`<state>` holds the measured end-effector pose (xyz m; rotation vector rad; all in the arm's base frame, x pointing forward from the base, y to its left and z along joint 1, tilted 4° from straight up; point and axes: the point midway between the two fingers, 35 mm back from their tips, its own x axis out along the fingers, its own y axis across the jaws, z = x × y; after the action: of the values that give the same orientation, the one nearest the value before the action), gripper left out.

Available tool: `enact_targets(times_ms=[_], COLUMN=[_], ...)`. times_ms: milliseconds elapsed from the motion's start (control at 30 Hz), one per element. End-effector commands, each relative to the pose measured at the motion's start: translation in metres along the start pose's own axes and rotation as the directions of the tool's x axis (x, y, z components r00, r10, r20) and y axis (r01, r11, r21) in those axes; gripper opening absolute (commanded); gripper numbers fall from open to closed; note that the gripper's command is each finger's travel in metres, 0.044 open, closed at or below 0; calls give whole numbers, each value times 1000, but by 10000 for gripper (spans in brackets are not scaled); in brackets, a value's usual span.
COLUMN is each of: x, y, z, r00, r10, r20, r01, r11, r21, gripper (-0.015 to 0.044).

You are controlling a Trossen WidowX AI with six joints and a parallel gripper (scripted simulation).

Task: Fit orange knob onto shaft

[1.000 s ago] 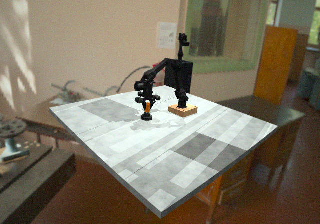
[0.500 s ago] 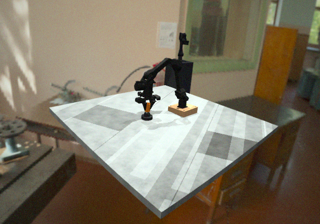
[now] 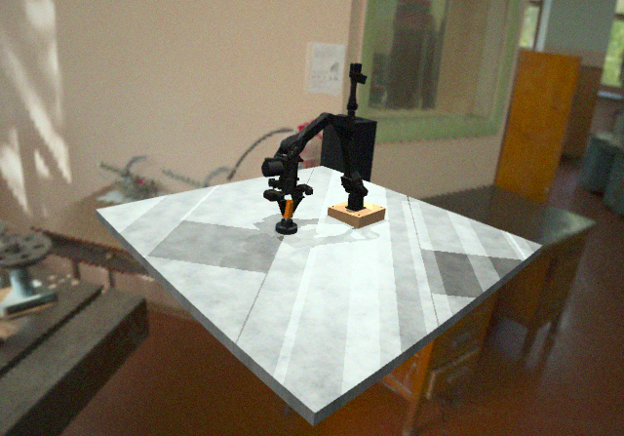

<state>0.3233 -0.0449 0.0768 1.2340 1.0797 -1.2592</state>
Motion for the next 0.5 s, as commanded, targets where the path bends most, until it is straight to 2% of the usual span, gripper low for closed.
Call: enact_targets(times_ms=[0,467], x=[0,-8], y=[1,-1], z=[0,1], r00=[1000,1000], r10=[4,4], r20=[2,2], r01=[-4,-4], r11=[1000,999], r21=[-4,45], gripper=[0,0])
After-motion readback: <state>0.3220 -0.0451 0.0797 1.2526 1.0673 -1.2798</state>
